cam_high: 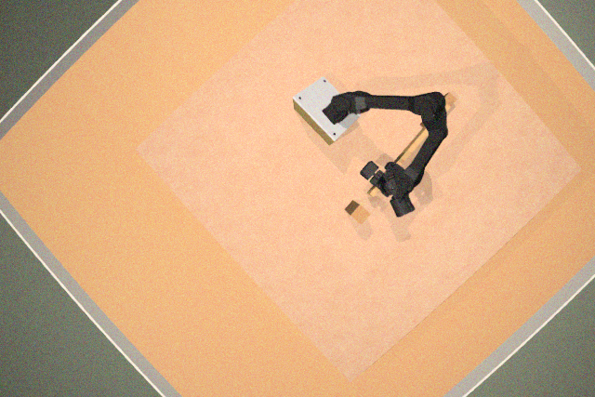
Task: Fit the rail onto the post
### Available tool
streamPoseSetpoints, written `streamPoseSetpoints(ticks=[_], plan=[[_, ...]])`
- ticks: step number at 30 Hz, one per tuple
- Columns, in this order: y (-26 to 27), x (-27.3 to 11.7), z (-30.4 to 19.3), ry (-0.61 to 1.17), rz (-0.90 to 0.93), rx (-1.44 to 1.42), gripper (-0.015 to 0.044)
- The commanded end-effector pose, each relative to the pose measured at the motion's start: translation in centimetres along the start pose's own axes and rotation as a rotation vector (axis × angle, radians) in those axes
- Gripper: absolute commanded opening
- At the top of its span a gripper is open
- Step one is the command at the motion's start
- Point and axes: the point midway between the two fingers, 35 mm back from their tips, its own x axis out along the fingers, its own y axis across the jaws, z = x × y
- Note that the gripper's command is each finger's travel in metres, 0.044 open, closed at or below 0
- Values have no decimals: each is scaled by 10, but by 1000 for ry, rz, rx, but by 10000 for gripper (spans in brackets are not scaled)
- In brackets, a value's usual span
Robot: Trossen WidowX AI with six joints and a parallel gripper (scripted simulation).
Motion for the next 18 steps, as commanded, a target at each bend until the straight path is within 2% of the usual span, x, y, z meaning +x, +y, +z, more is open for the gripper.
streamPoseSetpoints(ticks=[1, 18], plan=[[-1, -3, -3, 2, -6, 1, 0], [-1, -3, -8, 2, -6, 0, 0]])
